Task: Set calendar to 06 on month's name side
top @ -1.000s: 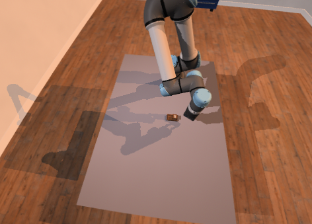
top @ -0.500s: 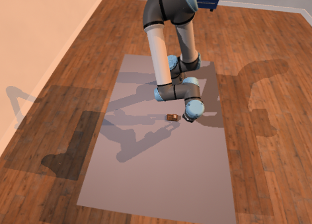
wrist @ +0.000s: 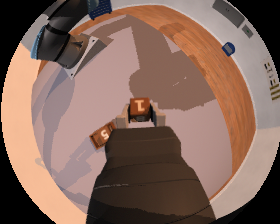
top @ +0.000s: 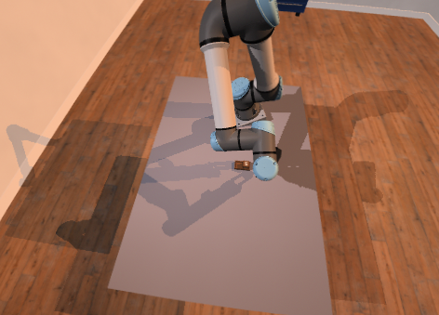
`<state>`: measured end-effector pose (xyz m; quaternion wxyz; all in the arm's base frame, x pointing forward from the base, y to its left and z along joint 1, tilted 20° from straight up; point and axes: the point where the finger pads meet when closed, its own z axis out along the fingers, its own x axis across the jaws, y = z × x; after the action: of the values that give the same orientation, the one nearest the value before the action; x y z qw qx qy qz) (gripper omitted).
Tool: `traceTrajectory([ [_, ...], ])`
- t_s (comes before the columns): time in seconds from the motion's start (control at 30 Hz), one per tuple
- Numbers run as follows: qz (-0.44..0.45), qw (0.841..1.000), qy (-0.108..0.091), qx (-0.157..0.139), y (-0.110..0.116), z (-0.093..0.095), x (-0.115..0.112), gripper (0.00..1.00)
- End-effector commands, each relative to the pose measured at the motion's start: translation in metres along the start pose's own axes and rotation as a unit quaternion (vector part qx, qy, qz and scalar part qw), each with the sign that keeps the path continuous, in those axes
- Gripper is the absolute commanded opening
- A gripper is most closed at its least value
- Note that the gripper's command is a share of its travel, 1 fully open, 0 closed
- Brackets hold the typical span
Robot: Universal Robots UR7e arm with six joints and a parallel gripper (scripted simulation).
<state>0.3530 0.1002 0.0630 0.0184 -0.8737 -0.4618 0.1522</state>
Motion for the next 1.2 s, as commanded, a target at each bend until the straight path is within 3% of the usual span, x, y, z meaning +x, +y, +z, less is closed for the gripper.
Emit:
traceTrajectory([
  [0.0,0.001,0.999,0.002,0.036,0.0009,-0.0014,0.0001,0.6],
  [0.4,0.0,0.998,0.001,0.067,0.0015,-0.0009,0.0001,0.6],
  [0.63,0.0,0.989,0.001,0.149,0.0033,-0.0005,0.0,0.6],
  [0.73,0.001,0.986,0.002,0.169,0.0039,-0.001,0.0,0.6],
  [1.17,0.001,0.985,0.003,0.173,0.004,-0.0011,0.0001,0.6],
])
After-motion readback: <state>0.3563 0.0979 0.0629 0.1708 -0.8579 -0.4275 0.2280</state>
